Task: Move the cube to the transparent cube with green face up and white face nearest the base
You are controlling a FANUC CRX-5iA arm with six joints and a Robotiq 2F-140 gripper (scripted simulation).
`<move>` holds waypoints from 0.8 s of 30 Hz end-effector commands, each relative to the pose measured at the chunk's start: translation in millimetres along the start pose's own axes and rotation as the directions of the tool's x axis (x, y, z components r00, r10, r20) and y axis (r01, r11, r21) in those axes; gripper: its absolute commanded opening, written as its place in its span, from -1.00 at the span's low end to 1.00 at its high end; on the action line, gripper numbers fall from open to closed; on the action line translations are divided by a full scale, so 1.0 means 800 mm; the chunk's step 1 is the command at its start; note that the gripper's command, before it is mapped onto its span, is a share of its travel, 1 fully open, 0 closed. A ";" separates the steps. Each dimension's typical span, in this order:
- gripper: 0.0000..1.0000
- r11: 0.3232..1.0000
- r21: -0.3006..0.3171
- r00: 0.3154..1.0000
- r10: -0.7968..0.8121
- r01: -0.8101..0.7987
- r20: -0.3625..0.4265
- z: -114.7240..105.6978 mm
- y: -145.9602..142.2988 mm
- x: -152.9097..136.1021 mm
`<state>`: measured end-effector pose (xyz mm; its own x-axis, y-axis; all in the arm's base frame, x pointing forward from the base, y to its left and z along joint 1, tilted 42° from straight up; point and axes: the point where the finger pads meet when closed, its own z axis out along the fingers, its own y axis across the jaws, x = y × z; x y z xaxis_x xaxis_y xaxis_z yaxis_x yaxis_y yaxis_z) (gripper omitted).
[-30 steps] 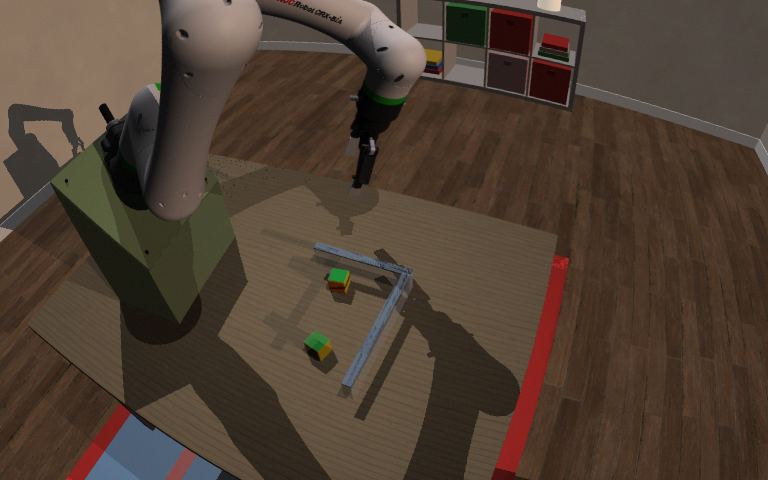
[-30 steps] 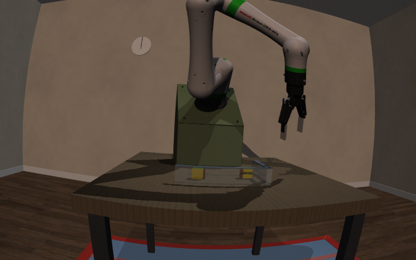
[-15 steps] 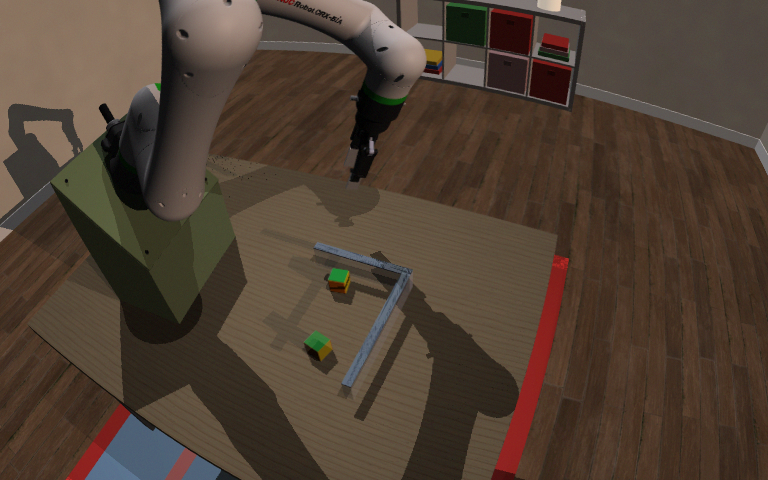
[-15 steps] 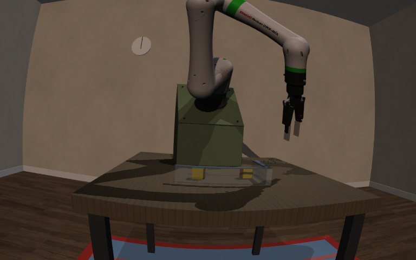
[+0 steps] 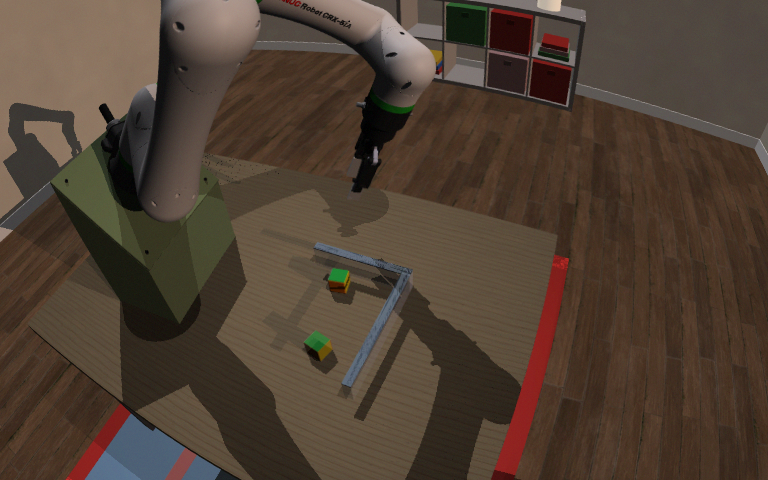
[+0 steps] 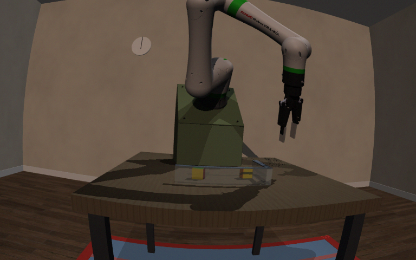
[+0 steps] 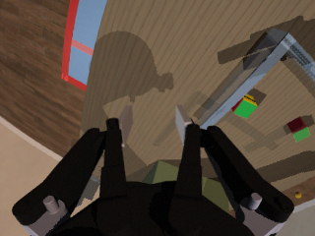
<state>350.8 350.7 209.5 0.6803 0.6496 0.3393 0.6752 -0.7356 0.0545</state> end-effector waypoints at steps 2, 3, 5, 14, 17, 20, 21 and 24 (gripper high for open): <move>-0.17 1.000 -0.009 1.000 0.025 -0.025 0.013 -0.001 0.016 0.001; -0.17 0.999 -0.015 0.999 0.039 -0.038 0.020 -0.002 0.025 0.002; -0.17 0.997 -0.026 0.997 0.068 -0.068 0.034 -0.004 0.045 0.003; -0.17 0.969 -0.086 0.964 0.242 -0.233 0.112 -0.018 0.157 -0.004; -0.17 0.963 -0.093 0.957 0.263 -0.253 0.122 -0.020 0.171 -0.006; -0.17 0.943 -0.113 0.933 0.328 -0.314 0.149 -0.028 0.214 -0.015; -0.17 0.935 -0.119 0.924 0.349 -0.334 0.158 -0.031 0.228 -0.018; -0.17 0.910 -0.136 0.893 0.412 -0.392 0.183 -0.041 0.269 -0.031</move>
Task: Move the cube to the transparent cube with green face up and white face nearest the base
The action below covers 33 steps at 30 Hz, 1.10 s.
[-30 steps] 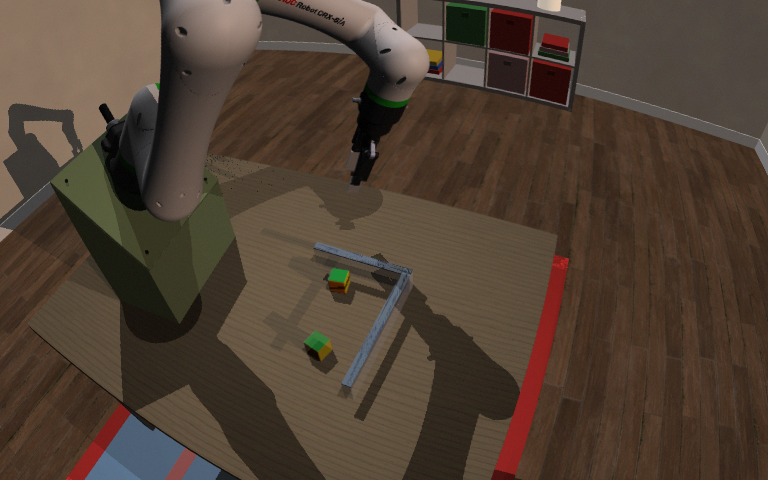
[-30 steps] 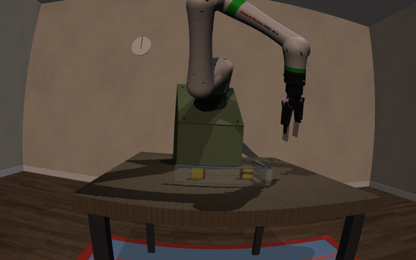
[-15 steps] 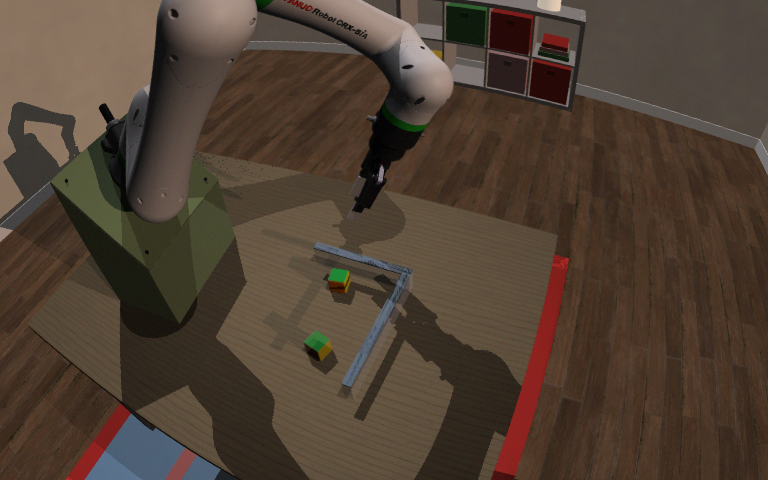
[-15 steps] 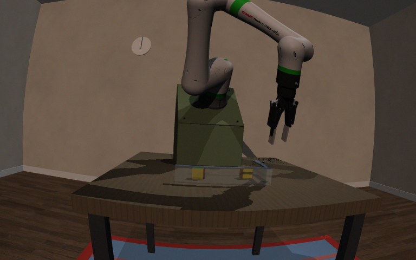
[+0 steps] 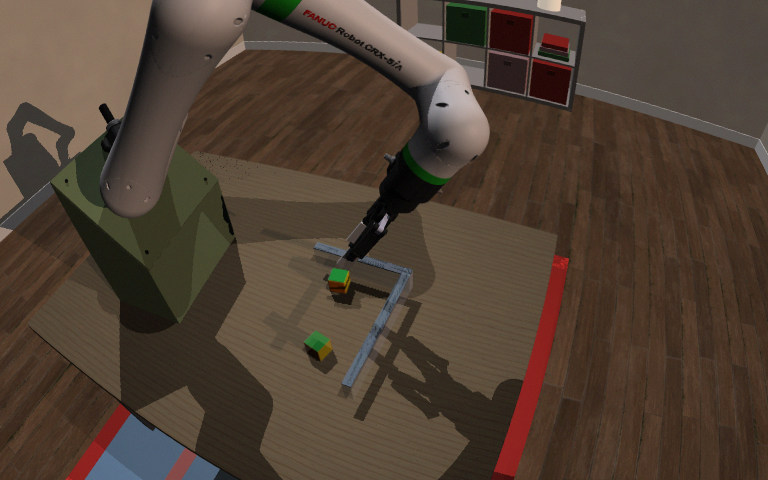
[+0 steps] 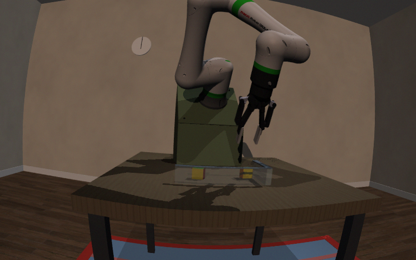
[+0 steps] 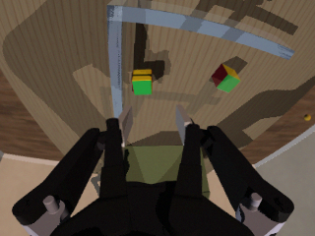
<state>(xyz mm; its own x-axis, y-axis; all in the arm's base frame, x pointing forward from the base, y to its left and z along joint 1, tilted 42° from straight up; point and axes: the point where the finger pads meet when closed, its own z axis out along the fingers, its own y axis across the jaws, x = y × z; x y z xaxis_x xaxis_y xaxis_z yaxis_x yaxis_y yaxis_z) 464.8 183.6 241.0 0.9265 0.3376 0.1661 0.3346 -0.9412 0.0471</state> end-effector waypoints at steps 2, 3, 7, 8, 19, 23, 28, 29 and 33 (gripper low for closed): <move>-0.17 0.998 -0.005 0.997 0.069 -0.069 0.036 -0.005 0.046 0.001; -0.17 0.996 -0.007 0.995 0.090 -0.089 0.046 -0.007 0.060 0.001; -0.17 0.986 -0.011 0.983 0.165 -0.164 0.085 -0.014 0.111 -0.003; -0.17 0.983 -0.011 0.979 0.181 -0.181 0.093 -0.015 0.123 -0.005; -0.17 0.956 -0.013 0.944 0.292 -0.294 0.150 -0.028 0.202 -0.021; -0.17 0.947 -0.012 0.934 0.318 -0.320 0.164 -0.031 0.220 -0.026; -0.17 0.943 -0.012 0.929 0.328 -0.331 0.169 -0.033 0.228 -0.029; -0.17 0.943 -0.012 0.928 0.331 -0.334 0.170 -0.033 0.230 -0.029; -0.17 0.941 -0.012 0.927 0.334 -0.337 0.172 -0.033 0.232 -0.030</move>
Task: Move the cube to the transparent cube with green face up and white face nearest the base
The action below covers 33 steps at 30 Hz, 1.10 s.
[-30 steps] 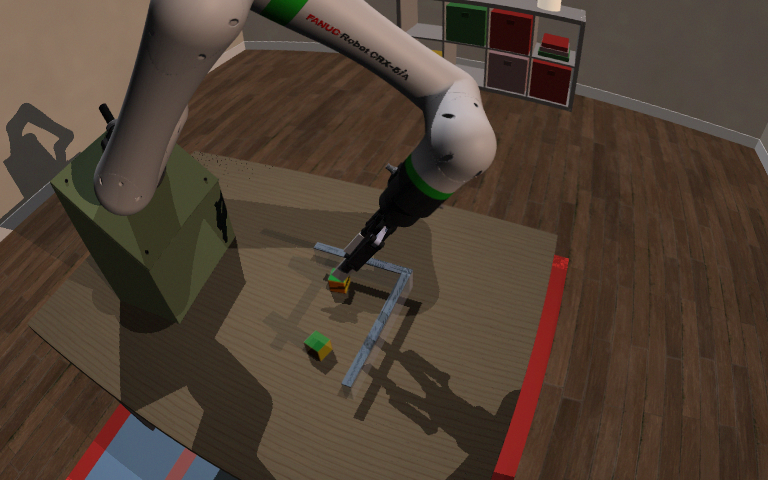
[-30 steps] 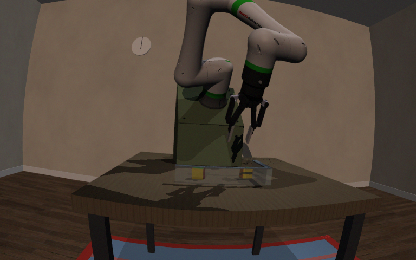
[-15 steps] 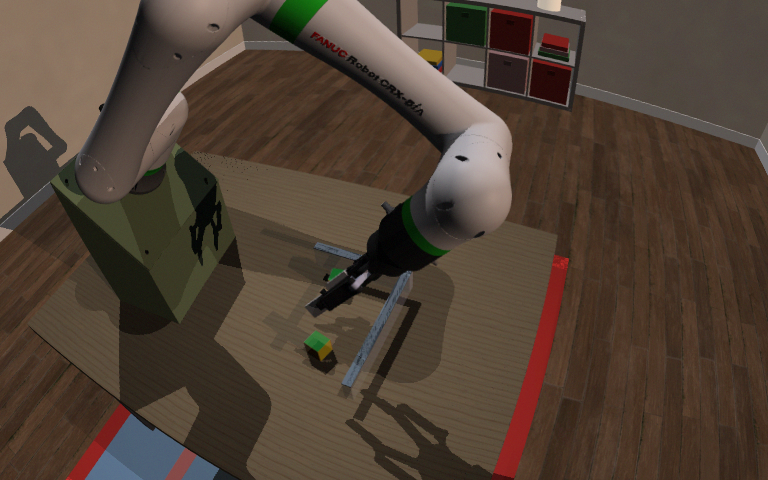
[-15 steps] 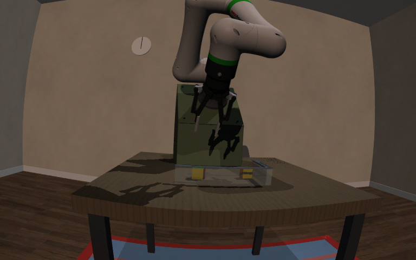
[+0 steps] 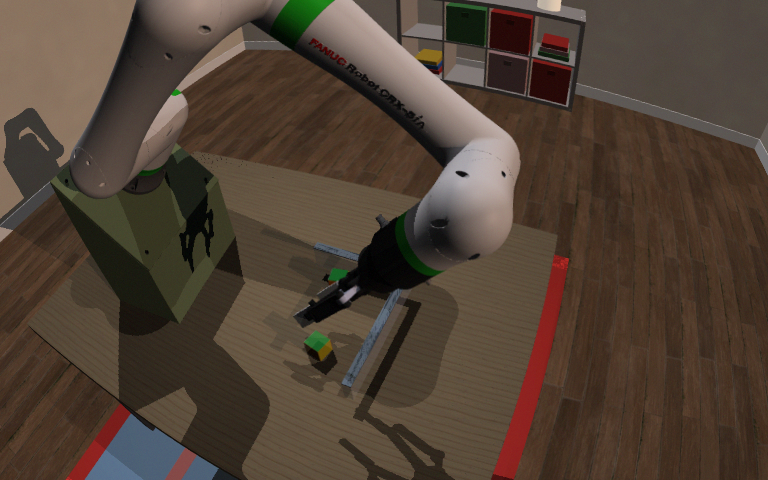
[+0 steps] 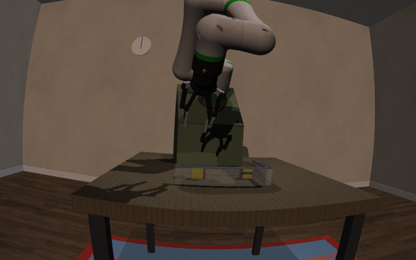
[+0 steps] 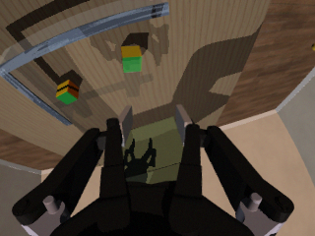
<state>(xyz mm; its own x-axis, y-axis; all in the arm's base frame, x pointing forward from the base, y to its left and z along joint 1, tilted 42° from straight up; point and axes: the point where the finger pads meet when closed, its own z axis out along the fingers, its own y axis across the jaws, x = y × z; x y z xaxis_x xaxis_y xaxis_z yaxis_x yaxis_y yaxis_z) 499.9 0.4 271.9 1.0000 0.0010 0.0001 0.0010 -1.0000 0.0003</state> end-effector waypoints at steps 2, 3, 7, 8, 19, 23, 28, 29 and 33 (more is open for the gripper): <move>-0.17 1.000 0.000 1.000 0.001 -0.001 0.000 0.000 0.001 0.000; -0.17 1.000 0.000 1.000 0.001 -0.001 0.000 0.000 0.001 0.000; -0.17 1.000 0.001 1.000 -0.003 0.003 -0.001 0.000 0.000 0.000; -0.17 1.000 0.001 1.000 -0.005 0.005 -0.002 0.000 0.000 0.000; -0.17 0.997 0.004 0.996 -0.081 0.081 -0.031 0.008 -0.002 0.005; -0.17 0.988 0.004 0.987 -0.151 0.152 -0.059 0.016 -0.004 0.009; -0.17 0.975 -0.001 0.972 -0.220 0.220 -0.086 0.023 -0.007 0.013; -0.17 0.969 -0.003 0.965 -0.245 0.246 -0.096 0.025 -0.008 0.014; -0.17 0.933 -0.021 0.923 -0.358 0.359 -0.140 0.037 -0.011 0.020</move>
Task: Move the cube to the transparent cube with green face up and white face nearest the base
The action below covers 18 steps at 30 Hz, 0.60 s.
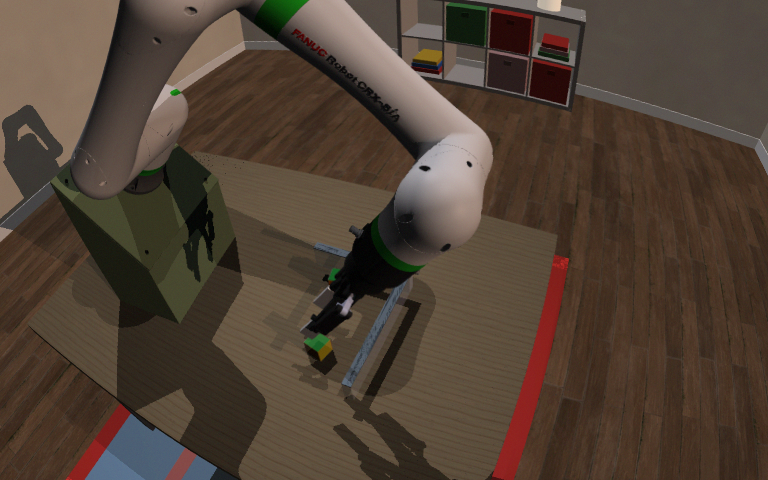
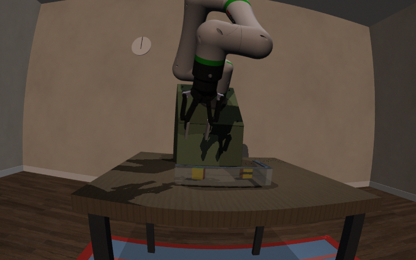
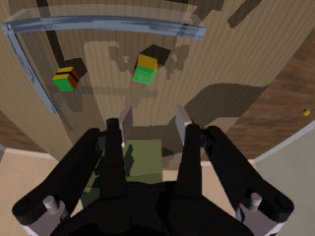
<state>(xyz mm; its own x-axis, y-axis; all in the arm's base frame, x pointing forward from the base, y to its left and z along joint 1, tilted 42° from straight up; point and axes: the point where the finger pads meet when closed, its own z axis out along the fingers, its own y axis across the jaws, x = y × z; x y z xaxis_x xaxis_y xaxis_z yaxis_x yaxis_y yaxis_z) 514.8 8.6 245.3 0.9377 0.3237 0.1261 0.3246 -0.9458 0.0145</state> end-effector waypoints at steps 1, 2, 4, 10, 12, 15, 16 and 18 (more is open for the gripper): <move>-0.17 0.997 -0.005 0.997 -0.072 0.071 -0.027 0.007 -0.001 0.003; -0.17 0.994 -0.008 0.994 -0.106 0.106 -0.040 0.010 -0.002 0.005; -0.17 0.984 -0.018 0.982 -0.178 0.177 -0.066 0.017 -0.003 0.007; -0.17 0.913 -0.076 0.902 -0.407 0.400 -0.140 0.038 -0.007 0.016; -0.17 0.913 -0.076 0.902 -0.407 0.400 -0.140 0.038 -0.007 0.016; -0.17 0.853 -0.120 0.837 -0.521 0.507 -0.169 0.048 -0.010 0.019; -0.17 0.830 -0.136 0.811 -0.558 0.541 -0.177 0.051 -0.011 0.020; -0.17 0.778 -0.172 0.755 -0.628 0.604 -0.189 0.058 -0.013 0.022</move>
<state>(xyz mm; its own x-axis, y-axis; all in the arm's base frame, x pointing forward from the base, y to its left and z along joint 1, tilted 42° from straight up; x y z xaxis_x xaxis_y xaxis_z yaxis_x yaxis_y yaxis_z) 532.8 24.0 204.3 0.5283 0.8044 0.2717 0.7755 -0.5874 0.2315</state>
